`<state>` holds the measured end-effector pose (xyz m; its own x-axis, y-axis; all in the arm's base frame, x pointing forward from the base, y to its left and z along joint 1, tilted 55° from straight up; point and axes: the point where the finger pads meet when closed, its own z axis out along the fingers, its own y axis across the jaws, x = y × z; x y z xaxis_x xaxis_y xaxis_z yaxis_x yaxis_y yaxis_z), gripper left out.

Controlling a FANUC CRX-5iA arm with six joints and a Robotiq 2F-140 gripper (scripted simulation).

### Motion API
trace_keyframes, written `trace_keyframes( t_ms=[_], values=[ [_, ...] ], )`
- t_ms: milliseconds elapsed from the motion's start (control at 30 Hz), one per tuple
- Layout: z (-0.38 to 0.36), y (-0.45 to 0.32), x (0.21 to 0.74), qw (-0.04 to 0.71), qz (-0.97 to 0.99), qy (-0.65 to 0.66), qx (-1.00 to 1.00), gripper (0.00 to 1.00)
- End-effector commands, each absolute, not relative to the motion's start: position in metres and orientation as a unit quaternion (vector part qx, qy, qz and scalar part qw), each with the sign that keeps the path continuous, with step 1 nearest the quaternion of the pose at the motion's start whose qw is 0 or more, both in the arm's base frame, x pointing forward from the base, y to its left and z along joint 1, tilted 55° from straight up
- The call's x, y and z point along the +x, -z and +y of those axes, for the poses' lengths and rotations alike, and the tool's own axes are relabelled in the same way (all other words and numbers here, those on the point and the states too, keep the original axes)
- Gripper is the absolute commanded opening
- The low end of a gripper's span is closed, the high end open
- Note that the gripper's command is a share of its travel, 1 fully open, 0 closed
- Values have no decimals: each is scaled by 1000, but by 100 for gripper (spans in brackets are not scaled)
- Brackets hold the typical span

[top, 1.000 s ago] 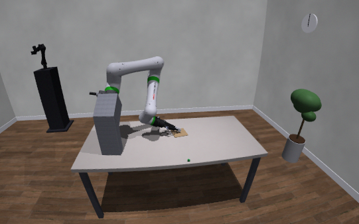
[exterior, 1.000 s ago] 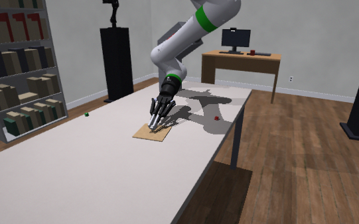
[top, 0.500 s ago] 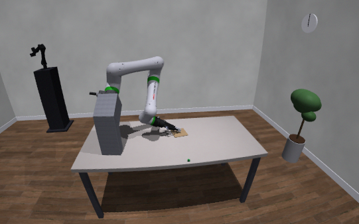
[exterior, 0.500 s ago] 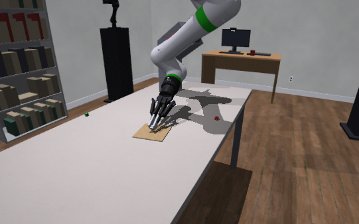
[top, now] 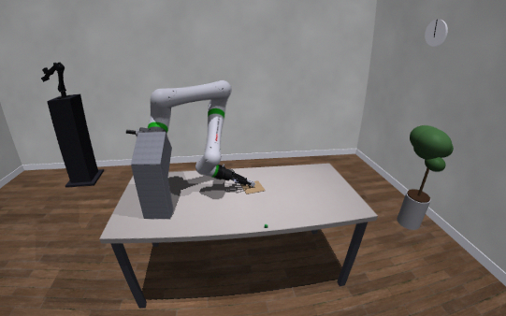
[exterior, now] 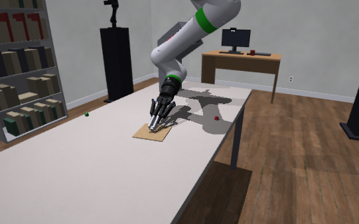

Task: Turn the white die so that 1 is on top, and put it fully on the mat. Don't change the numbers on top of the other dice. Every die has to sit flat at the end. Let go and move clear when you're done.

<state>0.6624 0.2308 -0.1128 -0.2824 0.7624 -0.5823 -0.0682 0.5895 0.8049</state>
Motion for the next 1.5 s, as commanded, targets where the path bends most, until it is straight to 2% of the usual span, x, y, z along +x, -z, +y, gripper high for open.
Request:
trace_keyframes(
  t_ms=[0,1467],
  values=[
    [232,114,663,546,705,-380,246,16],
    [236,117,664,546,705,-380,246,16]
  ],
)
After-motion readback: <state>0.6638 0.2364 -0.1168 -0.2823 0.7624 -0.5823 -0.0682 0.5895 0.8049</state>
